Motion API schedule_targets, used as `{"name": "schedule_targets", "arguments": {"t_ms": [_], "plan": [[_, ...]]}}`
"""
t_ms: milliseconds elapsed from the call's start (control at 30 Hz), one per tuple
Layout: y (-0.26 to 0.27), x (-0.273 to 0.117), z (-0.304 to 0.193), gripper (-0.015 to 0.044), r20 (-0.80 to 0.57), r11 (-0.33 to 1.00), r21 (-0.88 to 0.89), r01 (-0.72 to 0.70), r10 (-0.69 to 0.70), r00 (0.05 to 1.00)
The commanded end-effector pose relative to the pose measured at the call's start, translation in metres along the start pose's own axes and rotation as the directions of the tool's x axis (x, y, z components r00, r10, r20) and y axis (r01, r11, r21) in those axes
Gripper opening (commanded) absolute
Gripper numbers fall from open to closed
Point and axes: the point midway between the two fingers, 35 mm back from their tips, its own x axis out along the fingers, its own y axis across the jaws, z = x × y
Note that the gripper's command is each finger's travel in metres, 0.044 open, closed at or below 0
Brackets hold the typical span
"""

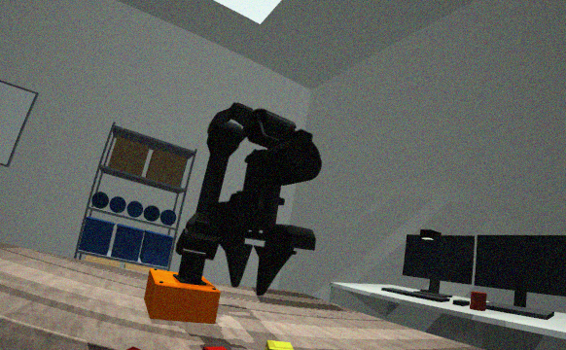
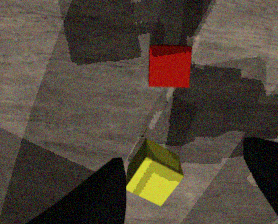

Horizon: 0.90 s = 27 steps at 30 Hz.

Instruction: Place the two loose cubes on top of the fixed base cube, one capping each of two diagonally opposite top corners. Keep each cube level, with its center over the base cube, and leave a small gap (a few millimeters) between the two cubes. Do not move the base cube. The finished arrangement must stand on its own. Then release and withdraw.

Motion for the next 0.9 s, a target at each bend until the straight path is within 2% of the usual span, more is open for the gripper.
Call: {"name": "schedule_targets", "arguments": {"t_ms": [0, 300, 533, 867], "plan": [[-0.006, 0.0, 0.027, 0.0265, 0.023, 0.984, 0.175, 0.025, -0.03, 0.999], [-0.005, 0.002, 0.027, 0.0265, 0.023, 0.984, 0.175, 0.025, -0.03, 0.999], [-0.007, 0.061, 0.029, 0.0265, 0.023, 0.984, 0.175, 0.026, -0.03, 0.999], [-0.008, 0.077, 0.029, 0.0265, 0.023, 0.984, 0.175, 0.026, -0.03, 0.999]]}}
